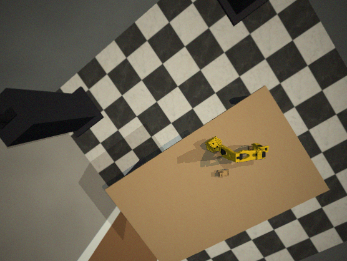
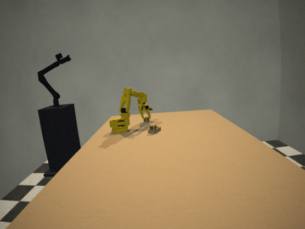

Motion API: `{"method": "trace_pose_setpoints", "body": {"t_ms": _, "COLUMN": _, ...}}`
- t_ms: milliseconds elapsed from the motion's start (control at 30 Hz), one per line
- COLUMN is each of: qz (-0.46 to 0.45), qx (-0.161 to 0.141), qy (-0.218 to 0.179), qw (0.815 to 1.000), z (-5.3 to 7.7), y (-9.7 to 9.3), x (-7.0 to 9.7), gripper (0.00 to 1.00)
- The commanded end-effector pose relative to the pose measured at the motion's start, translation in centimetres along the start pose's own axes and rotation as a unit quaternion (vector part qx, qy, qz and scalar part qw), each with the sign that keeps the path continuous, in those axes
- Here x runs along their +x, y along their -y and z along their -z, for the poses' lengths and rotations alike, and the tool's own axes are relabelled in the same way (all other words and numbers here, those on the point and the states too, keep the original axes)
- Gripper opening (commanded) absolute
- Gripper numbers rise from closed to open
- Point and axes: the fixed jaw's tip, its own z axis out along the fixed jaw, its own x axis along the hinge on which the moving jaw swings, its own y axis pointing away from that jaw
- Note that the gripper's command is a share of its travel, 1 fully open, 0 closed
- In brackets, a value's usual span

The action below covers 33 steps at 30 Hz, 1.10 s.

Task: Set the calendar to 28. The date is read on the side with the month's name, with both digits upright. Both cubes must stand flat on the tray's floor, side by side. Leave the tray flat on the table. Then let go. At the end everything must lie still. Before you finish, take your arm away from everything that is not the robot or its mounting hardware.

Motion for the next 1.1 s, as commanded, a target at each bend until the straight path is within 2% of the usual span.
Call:
{"method": "trace_pose_setpoints", "body": {"t_ms": 0, "qz": -0.001, "qx": -0.002, "qy": 0.016, "qw": 1.000, "z": 0.26, "y": -0.20, "x": -0.40, "gripper": 0.35}}
{"method": "trace_pose_setpoints", "body": {"t_ms": 500, "qz": -0.001, "qx": -0.002, "qy": 0.016, "qw": 1.000, "z": 0.23, "y": -0.14, "x": -0.40, "gripper": 0.34}}
{"method": "trace_pose_setpoints", "body": {"t_ms": 1067, "qz": -0.001, "qx": -0.002, "qy": 0.016, "qw": 1.000, "z": 0.23, "y": 0.44, "x": -0.41, "gripper": 0.24}}
